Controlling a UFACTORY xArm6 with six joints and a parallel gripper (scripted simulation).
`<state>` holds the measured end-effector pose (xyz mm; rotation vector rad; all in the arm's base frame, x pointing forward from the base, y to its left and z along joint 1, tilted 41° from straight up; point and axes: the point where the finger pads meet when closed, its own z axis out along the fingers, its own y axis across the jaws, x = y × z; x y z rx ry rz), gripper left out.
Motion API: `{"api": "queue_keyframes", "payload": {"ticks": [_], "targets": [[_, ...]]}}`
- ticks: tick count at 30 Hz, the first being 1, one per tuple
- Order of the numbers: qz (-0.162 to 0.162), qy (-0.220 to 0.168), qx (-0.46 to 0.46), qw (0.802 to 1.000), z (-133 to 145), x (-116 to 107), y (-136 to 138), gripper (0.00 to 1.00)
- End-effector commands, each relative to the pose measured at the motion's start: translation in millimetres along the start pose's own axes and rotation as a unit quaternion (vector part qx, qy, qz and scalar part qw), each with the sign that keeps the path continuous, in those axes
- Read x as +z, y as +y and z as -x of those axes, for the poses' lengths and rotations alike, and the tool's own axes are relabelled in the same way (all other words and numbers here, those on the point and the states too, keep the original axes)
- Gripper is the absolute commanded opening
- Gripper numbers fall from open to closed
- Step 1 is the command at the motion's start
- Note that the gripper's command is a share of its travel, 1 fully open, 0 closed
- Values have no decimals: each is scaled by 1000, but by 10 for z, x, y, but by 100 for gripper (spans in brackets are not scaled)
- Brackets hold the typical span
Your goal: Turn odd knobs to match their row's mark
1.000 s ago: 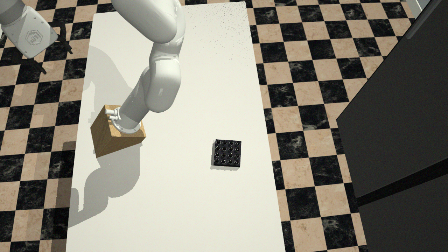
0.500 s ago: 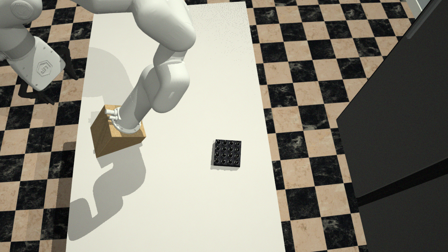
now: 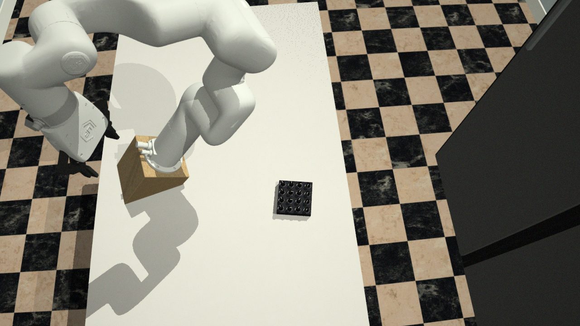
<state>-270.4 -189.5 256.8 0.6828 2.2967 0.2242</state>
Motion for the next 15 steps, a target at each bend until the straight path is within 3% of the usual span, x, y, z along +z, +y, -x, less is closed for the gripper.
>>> {"api": "queue_keyframes", "payload": {"ticks": [1,15], "targets": [[-2,20,-56,998,303,164,-209,100],[2,48,-179,983,990,635,-467,100]]}}
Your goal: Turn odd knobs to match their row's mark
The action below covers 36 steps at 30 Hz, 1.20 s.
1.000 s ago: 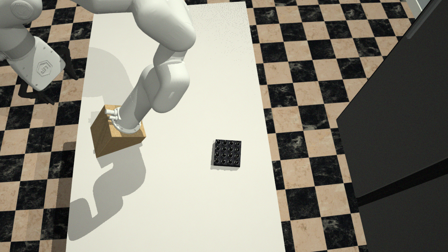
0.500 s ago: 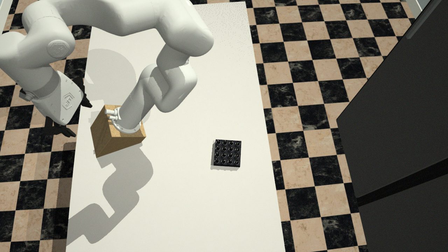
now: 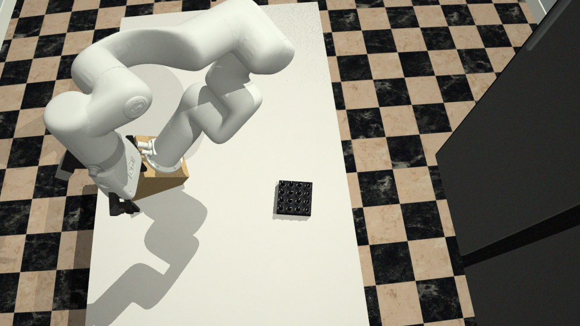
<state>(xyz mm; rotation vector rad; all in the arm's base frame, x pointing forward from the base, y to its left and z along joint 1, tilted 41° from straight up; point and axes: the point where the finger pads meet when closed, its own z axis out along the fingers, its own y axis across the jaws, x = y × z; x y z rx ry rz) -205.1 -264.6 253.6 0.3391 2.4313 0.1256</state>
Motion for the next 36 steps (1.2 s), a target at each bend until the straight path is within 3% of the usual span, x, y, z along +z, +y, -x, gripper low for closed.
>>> {"api": "queue_keyframes", "payload": {"ticks": [1,2,16,18,19,33,35,36], "targets": [[-2,11,-37,999,191,121,-148,100],[-1,16,-66,998,343,230,-226,100],[3,32,-200,979,1066,781,-437,100],[3,32,-200,979,1066,781,-437,100],[4,34,-229,973,1224,910,-450,100],[9,35,-358,933,1930,1520,-355,100],[9,35,-358,933,1930,1520,-355,100],[10,34,-386,922,2075,1655,-300,100]]}}
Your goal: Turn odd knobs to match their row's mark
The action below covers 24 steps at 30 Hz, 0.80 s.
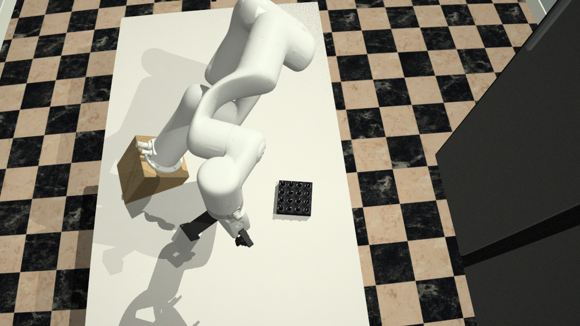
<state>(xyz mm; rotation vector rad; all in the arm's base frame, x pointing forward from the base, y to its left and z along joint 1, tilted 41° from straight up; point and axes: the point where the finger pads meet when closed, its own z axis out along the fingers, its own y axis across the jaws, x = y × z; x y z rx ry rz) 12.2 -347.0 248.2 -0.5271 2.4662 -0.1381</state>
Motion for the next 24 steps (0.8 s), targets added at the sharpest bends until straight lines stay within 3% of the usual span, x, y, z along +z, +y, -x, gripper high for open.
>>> {"api": "queue_keyframes", "payload": {"ticks": [1,14,16,24], "targets": [[-4,3,-59,998,292,245,-160,100],[-7,-8,-186,983,994,779,-242,100],[-7,-8,-186,983,994,779,-242,100],[-12,-22,-278,960,1525,1155,-144,100]]}}
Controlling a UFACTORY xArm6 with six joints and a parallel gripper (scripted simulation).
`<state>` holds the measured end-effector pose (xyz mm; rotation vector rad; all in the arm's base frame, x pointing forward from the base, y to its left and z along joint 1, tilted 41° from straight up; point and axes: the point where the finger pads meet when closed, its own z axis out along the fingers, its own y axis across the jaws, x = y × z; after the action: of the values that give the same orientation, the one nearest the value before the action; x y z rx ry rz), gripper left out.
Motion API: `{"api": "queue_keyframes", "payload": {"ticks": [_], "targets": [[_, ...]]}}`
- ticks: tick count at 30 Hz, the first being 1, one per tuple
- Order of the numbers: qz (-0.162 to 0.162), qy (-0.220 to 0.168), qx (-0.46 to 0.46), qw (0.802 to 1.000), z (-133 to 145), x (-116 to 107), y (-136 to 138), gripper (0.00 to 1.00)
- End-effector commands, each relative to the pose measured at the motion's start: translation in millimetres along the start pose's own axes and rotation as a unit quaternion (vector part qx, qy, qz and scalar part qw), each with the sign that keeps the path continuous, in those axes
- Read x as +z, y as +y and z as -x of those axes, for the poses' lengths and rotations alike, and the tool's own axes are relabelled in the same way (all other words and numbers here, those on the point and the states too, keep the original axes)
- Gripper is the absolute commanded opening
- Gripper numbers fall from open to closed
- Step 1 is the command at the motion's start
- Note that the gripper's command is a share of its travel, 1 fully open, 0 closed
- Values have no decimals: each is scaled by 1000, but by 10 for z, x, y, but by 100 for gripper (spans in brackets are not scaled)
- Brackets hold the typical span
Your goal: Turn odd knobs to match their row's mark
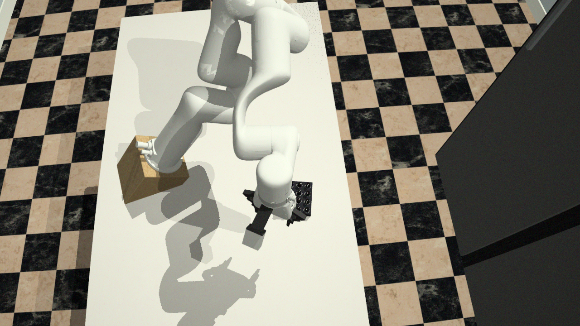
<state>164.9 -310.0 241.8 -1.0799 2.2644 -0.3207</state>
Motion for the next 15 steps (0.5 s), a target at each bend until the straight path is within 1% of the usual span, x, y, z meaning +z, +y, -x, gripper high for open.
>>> {"api": "queue_keyframes", "payload": {"ticks": [1,6,9,12,15], "targets": [[-7,-3,-60,998,313,254,-114,100],[-12,-13,-109,994,601,449,-129,100],[-12,-13,-111,994,612,456,-129,100],[-15,-18,-136,990,761,551,-122,100],[-16,-21,-149,989,836,598,-114,100]]}}
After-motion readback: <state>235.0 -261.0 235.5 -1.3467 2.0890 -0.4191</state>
